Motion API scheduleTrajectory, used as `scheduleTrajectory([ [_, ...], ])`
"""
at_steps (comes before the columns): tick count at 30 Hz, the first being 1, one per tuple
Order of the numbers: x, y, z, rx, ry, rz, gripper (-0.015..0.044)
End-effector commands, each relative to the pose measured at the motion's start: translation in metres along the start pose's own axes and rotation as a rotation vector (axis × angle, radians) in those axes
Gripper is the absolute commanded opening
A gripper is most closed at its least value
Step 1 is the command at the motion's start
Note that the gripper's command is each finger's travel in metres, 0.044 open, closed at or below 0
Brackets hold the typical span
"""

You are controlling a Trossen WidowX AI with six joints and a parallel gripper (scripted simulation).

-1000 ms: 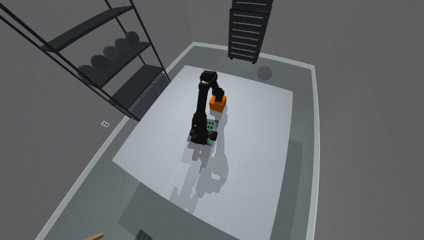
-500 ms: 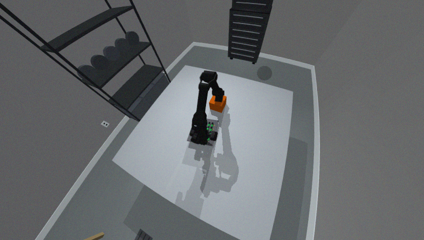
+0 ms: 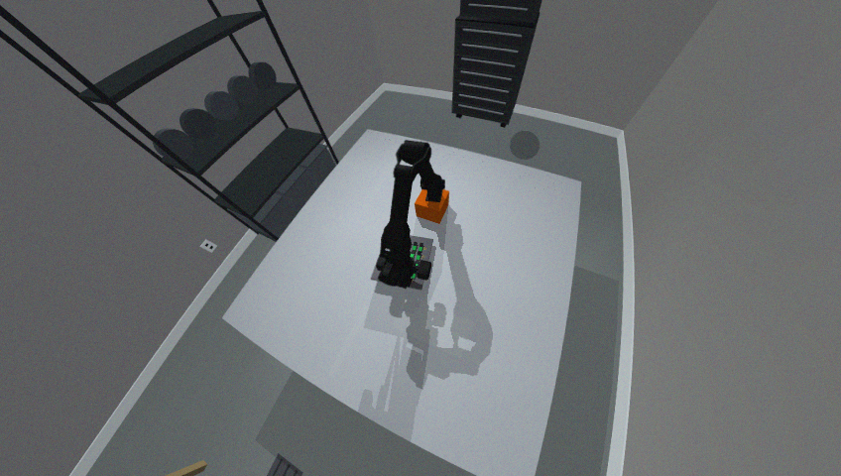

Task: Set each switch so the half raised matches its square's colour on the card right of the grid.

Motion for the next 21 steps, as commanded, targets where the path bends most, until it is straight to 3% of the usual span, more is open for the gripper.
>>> scheduleTrajectory([
  [1,-0.003,0.005,0.001,0.003,-0.005,0.015,0.0000],
  [14,-0.003,0.006,0.001,0.003,-0.005,0.015,0.0000],
  [21,-0.004,-0.056,0.001,0.001,-0.001,-0.011,0.0000],
])
Point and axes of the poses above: the point midway between the two fingers, 35 mm back from their tips, its own y axis out along the fingers, its own z axis across the jaws, x = y × z, the point moved 3 cm from there along -y, back along the fingers, and after that the axes turned 9 degrees about -y, right-handed, at the moved point
